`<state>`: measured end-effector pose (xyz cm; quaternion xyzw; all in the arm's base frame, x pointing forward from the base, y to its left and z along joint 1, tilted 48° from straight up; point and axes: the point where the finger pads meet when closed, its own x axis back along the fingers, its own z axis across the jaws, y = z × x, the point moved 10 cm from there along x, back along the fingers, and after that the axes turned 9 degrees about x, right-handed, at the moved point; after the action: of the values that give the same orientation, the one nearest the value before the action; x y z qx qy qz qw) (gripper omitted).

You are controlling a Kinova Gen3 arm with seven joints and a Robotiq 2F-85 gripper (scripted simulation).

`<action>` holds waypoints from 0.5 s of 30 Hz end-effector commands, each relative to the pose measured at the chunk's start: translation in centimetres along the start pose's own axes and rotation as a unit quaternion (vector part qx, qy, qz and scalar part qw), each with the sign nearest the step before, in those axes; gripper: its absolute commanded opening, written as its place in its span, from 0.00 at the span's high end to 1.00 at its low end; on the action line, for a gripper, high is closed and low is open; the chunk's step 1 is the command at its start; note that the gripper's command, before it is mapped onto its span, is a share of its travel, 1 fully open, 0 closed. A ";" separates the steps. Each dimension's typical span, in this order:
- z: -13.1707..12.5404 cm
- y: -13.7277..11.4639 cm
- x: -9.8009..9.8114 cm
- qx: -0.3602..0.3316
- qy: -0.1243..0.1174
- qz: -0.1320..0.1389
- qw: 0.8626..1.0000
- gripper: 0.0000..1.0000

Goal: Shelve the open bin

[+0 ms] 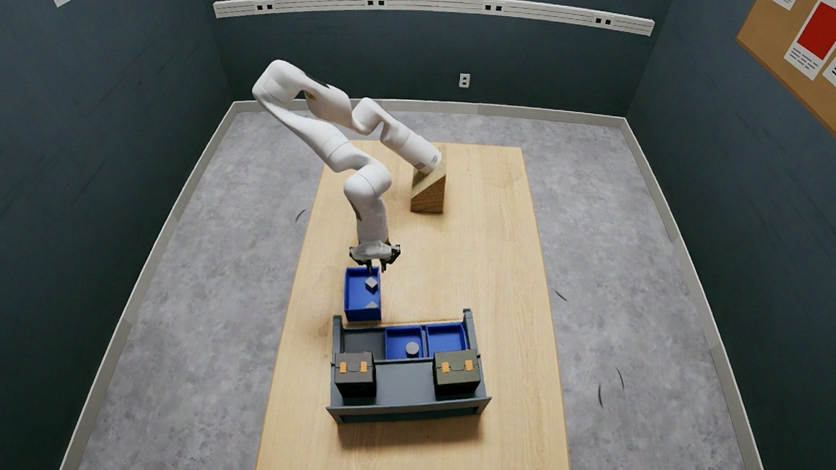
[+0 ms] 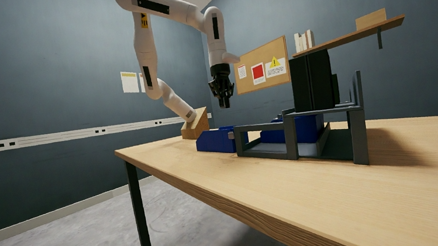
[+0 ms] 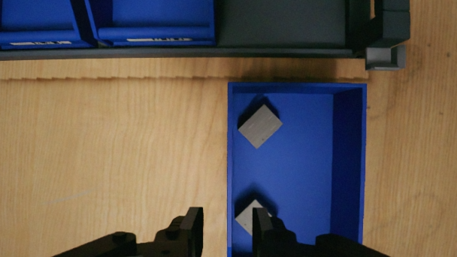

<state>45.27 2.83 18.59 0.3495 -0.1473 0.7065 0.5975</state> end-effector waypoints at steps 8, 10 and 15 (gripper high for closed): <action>0.0 0.0 1.0 0.000 0.000 0.002 1.000 0.65; 0.0 -0.1 1.5 0.000 0.000 0.002 1.000 0.65; 0.0 -0.1 1.5 0.000 0.000 0.002 1.000 0.65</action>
<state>45.24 3.84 19.50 0.3493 -0.1476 0.7068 0.5972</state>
